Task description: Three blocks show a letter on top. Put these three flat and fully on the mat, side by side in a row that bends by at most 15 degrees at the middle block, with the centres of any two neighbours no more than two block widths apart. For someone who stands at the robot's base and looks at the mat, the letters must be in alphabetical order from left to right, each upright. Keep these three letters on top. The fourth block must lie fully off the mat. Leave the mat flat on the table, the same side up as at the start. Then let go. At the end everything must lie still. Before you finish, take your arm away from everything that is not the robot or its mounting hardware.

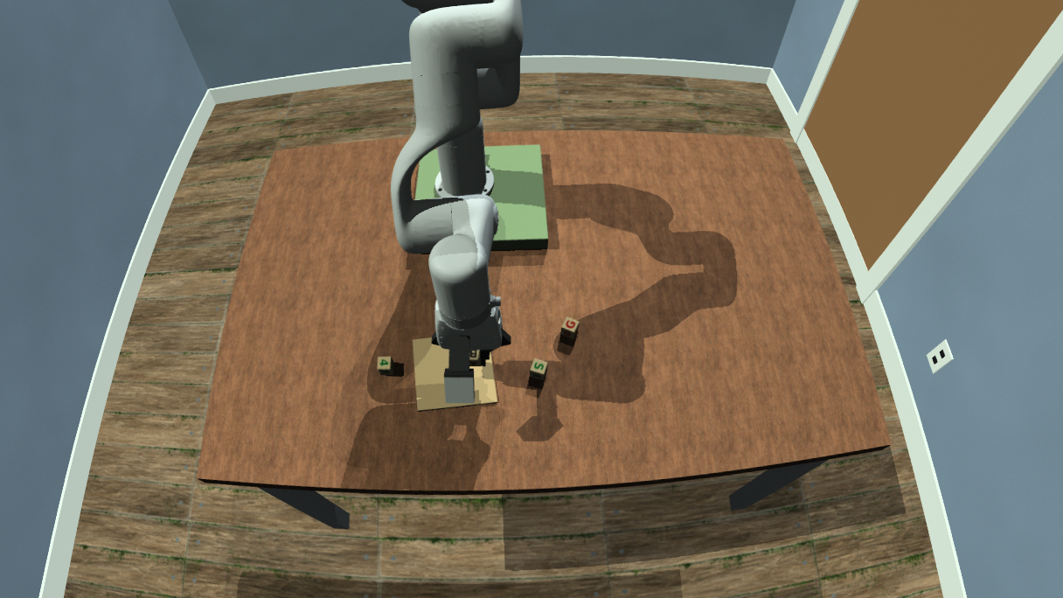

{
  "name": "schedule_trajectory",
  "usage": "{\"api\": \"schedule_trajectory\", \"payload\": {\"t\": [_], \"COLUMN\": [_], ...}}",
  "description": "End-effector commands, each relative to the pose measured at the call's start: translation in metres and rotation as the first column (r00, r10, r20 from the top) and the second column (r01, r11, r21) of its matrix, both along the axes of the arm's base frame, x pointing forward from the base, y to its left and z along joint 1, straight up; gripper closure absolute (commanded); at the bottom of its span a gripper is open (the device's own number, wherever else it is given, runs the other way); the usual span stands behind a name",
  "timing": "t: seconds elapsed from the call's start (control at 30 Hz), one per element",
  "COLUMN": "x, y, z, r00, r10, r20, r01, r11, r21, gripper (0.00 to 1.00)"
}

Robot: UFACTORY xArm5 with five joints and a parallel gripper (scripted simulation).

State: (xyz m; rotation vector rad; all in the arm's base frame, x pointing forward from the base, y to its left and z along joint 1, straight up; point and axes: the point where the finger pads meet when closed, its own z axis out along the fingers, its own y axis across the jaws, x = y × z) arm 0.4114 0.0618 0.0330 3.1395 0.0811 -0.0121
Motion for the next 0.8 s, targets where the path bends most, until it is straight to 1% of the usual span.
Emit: {"api": "schedule_trajectory", "payload": {"t": [0.0,0.1,0.17,0.3,0.77], "x": [0.003,0.003,0.003,0.003,0.003], "y": [0.000,0.000,0.000,0.000,0.000], "z": [-0.017,-0.026,-0.026,-0.032,-0.033], "r00": [1.000,1.000,1.000,1.000,1.000], "r10": [0.000,0.000,0.000,0.000,0.000], "r20": [0.005,0.005,0.005,0.005,0.005], "r01": [0.000,0.000,0.000,0.000,0.000], "r11": [1.000,1.000,1.000,1.000,1.000], "r21": [0.001,0.001,0.001,0.001,0.001], "gripper": [0.79,0.79,0.79,0.79,0.79]}}
